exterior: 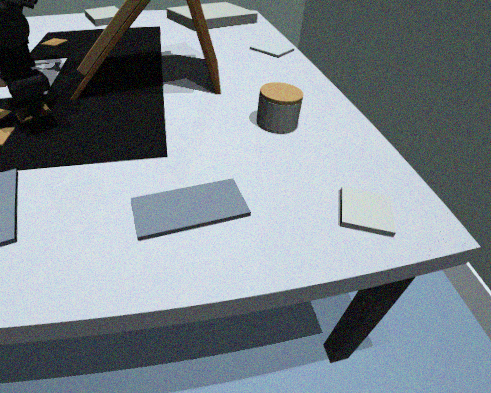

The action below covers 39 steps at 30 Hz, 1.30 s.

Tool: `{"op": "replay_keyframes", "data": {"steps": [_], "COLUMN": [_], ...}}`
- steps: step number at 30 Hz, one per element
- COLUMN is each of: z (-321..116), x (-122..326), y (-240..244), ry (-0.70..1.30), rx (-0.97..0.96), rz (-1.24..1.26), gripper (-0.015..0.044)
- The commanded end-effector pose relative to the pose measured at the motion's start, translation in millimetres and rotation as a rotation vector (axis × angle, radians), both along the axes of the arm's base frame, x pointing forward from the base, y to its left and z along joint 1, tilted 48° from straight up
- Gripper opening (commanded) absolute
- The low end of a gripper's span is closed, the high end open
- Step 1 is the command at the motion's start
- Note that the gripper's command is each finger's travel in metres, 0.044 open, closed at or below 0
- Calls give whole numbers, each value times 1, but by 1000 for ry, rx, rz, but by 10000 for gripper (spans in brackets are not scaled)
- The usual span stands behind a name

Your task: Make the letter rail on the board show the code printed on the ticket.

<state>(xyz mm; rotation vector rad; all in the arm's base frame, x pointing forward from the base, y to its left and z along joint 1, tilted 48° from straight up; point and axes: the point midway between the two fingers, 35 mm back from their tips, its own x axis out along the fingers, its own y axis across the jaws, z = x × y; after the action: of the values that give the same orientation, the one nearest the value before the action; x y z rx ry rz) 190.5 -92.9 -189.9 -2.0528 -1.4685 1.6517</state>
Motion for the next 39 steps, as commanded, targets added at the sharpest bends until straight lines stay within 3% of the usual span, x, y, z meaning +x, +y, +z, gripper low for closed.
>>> {"op": "replay_keyframes", "data": {"steps": [1,39], "z": [2,19], "x": [0,7], "y": [-2,-16], "ry": [-2,-44], "rx": [-4,-26], "rz": [4,31], "gripper": [0,0]}}
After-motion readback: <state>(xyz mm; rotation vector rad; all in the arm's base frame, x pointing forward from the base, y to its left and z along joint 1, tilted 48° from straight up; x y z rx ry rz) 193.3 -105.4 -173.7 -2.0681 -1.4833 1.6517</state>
